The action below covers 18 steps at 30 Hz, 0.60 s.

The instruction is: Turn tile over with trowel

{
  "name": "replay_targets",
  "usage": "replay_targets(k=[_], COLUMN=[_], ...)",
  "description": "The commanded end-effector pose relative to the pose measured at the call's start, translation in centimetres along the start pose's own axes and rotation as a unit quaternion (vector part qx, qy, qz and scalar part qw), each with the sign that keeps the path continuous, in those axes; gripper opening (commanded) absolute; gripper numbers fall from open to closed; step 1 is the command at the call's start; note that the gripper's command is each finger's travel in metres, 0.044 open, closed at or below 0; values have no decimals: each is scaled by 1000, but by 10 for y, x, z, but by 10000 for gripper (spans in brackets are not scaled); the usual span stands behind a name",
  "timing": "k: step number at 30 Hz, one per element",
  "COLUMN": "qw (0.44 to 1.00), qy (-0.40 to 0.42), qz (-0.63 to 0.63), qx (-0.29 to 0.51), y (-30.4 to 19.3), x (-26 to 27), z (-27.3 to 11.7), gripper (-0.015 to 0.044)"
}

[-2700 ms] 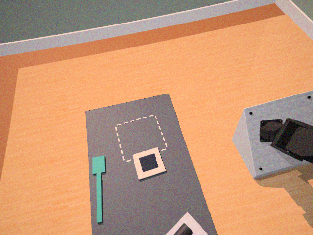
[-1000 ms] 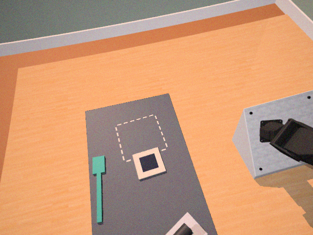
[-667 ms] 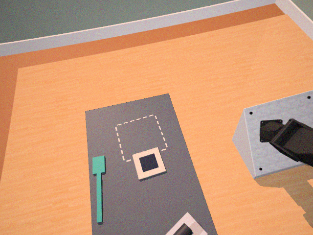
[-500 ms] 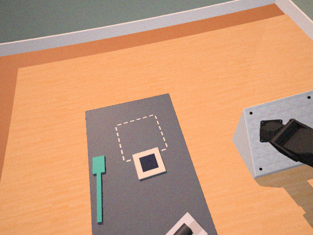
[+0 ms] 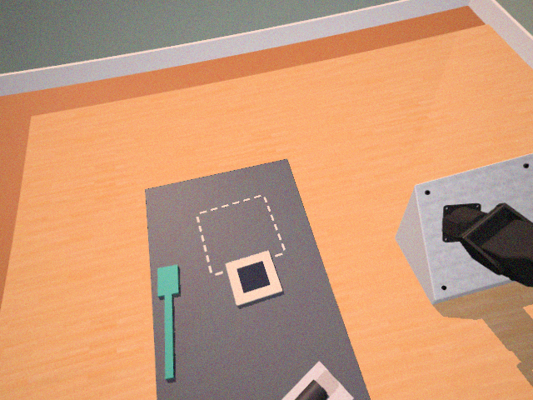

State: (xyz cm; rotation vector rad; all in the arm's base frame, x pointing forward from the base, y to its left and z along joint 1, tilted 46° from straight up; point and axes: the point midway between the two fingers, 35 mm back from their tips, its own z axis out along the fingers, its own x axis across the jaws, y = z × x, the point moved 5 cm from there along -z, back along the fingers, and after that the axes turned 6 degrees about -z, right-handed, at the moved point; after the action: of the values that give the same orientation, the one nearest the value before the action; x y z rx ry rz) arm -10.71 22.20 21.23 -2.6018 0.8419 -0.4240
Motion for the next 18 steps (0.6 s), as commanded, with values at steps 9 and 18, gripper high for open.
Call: replay_targets(k=[9,18], qw=[992,975], qy=[-25,-51], qz=[124,216], qx=[-6,-5], y=[-30,-51], x=[13,22], z=[4,5], gripper=[270,270])
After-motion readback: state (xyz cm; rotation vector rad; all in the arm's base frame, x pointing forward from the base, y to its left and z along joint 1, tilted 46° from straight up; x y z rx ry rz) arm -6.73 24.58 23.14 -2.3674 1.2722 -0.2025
